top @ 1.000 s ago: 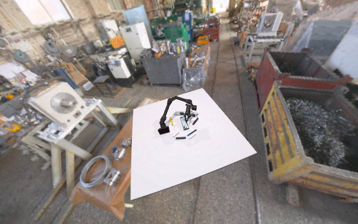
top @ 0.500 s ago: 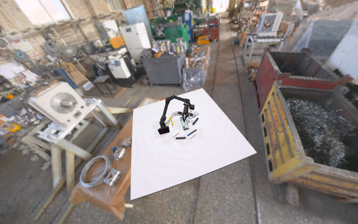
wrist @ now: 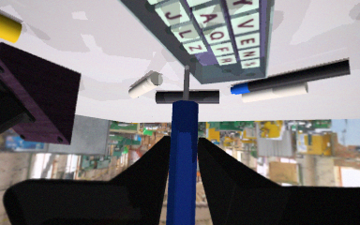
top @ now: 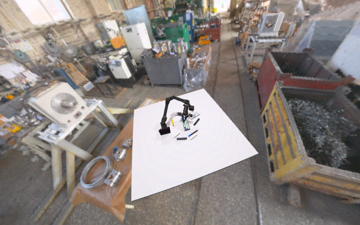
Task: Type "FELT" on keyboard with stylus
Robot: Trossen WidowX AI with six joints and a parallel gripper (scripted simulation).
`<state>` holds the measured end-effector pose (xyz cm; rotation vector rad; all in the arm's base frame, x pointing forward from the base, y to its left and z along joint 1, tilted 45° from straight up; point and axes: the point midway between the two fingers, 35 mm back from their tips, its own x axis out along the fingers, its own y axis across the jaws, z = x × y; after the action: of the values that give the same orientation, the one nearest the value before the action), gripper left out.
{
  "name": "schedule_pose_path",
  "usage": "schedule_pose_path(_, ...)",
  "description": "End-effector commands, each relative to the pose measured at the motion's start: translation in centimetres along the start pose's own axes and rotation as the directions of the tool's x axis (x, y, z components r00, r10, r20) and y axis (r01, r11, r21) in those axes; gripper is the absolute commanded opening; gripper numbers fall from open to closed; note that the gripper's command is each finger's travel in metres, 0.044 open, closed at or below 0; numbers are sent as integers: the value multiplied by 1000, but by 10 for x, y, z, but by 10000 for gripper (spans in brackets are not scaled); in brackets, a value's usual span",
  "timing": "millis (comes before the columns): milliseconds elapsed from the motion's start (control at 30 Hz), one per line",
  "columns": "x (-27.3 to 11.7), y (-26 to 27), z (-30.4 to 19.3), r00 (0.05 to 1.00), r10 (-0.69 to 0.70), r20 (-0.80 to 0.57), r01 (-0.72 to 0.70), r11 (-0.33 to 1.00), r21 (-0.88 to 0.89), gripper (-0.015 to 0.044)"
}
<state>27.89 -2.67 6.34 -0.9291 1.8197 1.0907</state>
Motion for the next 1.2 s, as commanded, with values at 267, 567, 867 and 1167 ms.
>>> schedule_pose_path(267, 6, 2, 9, 1000, 5, -1, -5, 1000, 0, 79)
schedule_pose_path(567, 7, 2, 11, 1000, 5, -1, -5, 1000, 0, 81)
schedule_pose_path(867, 9, 2, 15, 1000, 5, 0, -5, 1000, 0, 81)
schedule_pose_path(1167, 11, 2, 17, 1000, 5, 0, -5, 1000, 0, 81)
